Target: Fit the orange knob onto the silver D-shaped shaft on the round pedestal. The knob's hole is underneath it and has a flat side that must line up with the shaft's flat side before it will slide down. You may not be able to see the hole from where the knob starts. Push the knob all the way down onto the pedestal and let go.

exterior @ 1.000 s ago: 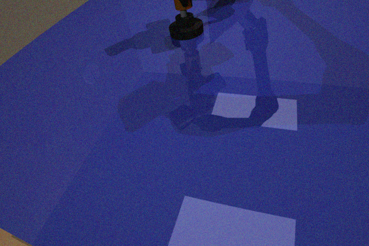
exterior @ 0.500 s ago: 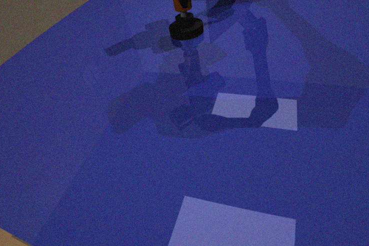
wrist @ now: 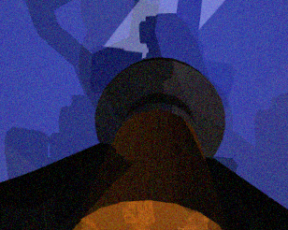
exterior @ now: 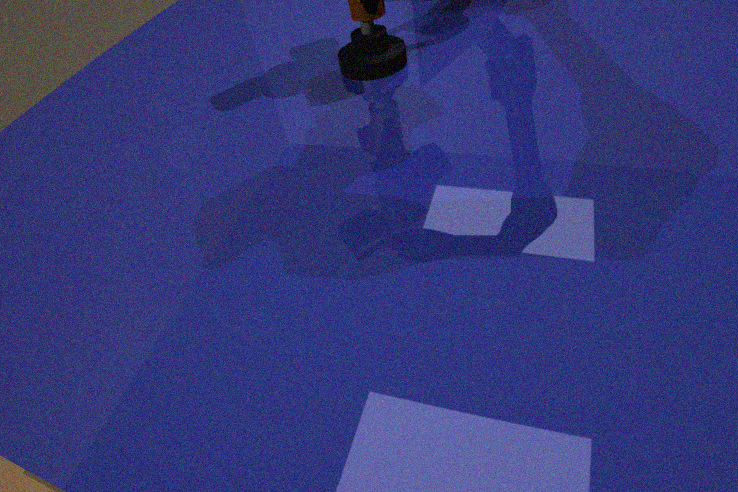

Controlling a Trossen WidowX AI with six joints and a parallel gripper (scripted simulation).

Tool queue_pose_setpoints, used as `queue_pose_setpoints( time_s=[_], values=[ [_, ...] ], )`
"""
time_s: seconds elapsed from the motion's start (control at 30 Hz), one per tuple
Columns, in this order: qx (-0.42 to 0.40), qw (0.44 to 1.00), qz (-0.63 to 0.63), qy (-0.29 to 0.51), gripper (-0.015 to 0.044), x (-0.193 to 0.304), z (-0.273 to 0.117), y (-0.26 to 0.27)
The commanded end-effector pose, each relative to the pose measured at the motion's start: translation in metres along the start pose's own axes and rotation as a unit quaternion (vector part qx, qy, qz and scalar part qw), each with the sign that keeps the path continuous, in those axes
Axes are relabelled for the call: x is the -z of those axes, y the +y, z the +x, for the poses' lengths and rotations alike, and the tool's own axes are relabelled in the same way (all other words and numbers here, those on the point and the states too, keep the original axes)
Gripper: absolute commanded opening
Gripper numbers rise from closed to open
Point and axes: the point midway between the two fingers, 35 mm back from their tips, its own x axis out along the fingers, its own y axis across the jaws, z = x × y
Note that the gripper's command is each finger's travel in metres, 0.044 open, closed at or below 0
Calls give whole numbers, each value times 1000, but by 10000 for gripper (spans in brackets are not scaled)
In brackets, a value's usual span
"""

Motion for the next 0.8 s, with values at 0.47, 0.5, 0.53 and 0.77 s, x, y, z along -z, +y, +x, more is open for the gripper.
queue_pose_setpoints(
  time_s=[0.47, 0.5, 0.53, 0.77],
  values=[
    [1, 995, -95, 3, 0, 5, 2, -2],
    [1, 995, -95, 3, 0, 5, 2, -2],
    [1, 995, -95, 3, 0, 5, 2, -2],
    [1, 995, -95, 3, 0, 4, -2, -2]
  ],
)
